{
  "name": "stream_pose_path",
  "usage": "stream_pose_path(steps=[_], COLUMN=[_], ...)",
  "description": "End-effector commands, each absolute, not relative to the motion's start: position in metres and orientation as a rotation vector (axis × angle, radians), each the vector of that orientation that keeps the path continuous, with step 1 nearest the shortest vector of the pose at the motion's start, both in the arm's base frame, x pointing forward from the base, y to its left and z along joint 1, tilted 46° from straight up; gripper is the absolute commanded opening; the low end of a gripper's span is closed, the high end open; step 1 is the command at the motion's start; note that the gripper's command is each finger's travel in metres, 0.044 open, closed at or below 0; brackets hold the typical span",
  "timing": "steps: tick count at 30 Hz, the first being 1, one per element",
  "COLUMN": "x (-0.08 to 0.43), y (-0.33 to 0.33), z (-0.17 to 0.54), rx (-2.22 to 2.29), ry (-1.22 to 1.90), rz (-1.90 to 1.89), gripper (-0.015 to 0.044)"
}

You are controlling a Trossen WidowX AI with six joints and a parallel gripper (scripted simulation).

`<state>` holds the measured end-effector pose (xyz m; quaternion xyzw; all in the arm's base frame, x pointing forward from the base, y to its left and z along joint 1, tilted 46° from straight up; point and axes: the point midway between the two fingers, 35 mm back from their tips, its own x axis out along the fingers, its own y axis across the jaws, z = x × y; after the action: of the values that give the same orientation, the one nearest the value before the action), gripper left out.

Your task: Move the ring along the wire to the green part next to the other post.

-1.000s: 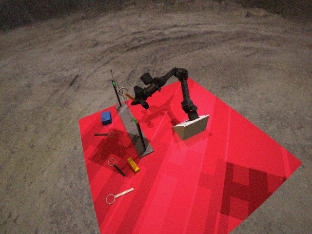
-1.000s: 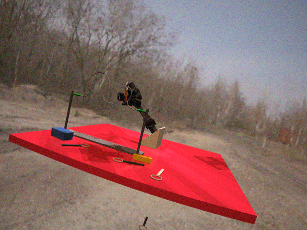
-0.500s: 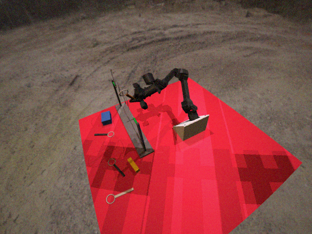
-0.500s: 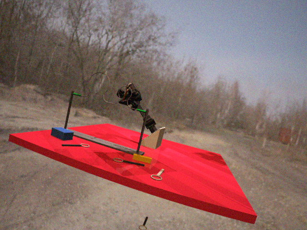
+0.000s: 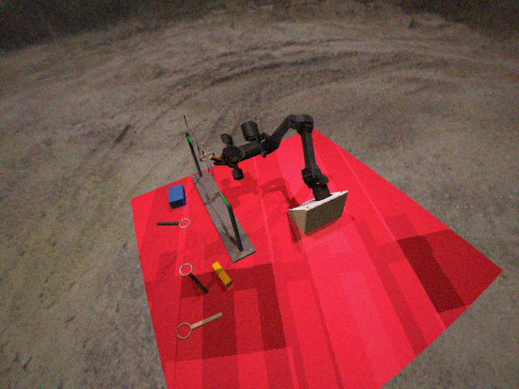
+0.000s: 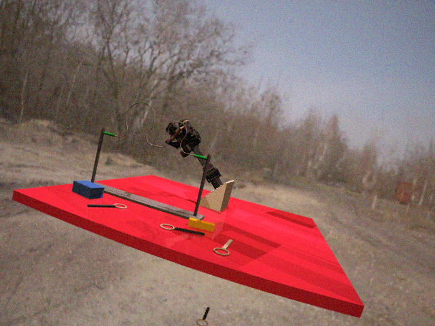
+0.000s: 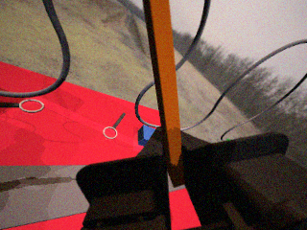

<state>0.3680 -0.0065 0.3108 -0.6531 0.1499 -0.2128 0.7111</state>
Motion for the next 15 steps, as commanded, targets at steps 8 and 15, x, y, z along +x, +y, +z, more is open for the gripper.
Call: stream_pose_path(steps=[8, 15], x=[0.3684, 0.3685], y=[-0.0065, -0.0064], z=[0.3148, 0.3194], rx=[-1.575, -1.642], ry=[0.312, 0.297], rz=[-0.489, -0.503], gripper=[-0.0150, -0.0150])
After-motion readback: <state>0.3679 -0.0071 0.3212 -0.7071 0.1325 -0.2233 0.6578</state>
